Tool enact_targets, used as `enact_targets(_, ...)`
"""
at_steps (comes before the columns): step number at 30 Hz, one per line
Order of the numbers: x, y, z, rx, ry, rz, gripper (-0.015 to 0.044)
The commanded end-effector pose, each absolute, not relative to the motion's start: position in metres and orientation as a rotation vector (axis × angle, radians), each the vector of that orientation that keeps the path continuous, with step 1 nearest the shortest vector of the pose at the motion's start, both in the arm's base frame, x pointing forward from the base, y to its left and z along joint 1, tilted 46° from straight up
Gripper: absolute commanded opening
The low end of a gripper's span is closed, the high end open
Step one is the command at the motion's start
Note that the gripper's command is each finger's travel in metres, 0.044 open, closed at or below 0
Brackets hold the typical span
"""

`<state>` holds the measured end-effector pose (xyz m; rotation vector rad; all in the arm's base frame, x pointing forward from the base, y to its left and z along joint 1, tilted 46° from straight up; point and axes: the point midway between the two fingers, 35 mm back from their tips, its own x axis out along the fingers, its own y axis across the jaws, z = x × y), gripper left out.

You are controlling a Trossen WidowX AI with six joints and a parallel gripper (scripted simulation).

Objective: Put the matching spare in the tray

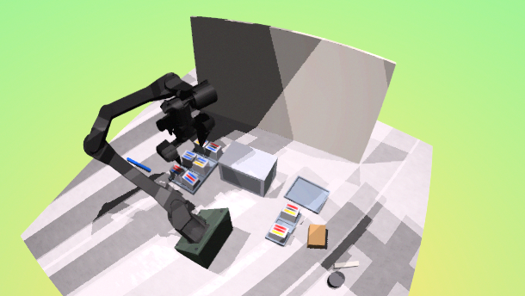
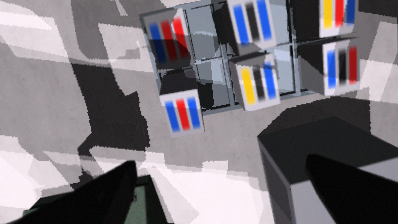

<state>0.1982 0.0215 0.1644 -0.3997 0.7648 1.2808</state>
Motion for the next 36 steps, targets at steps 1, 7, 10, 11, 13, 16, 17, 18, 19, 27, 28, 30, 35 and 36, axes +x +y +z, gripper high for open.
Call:
enact_targets(1, 0.178, 0.034, 0.159, -0.512, 0.669, 1.339, 0.044)
enact_targets(7, 0.178, 0.034, 0.159, -0.512, 0.669, 1.339, 0.044)
enact_targets(10, 0.179, 0.036, 0.158, -0.512, 0.67, 1.339, 0.0414)
enact_targets(11, 0.179, 0.038, 0.156, -0.513, 0.67, 1.338, 0.0387)
enact_targets(13, 0.18, 0.046, 0.151, -0.515, 0.672, 1.337, 0.0335)
enact_targets(16, 0.181, 0.064, 0.141, -0.514, 0.669, 1.337, 0.03)
enact_targets(17, 0.181, 0.068, 0.139, -0.513, 0.667, 1.338, 0.03)
enact_targets(18, 0.181, 0.069, 0.138, -0.512, 0.666, 1.338, 0.03)
enact_targets(19, 0.181, 0.069, 0.138, -0.512, 0.666, 1.338, 0.03)
enact_targets(27, 0.181, 0.07, 0.136, -0.513, 0.667, 1.338, 0.03)
enact_targets(28, 0.181, 0.07, 0.135, -0.513, 0.668, 1.338, 0.03)
enact_targets(30, 0.182, 0.072, 0.133, -0.515, 0.669, 1.338, 0.03)
enact_targets(35, 0.184, 0.077, 0.127, -0.518, 0.672, 1.337, 0.03)
enact_targets(36, 0.184, 0.078, 0.126, -0.518, 0.672, 1.337, 0.03)
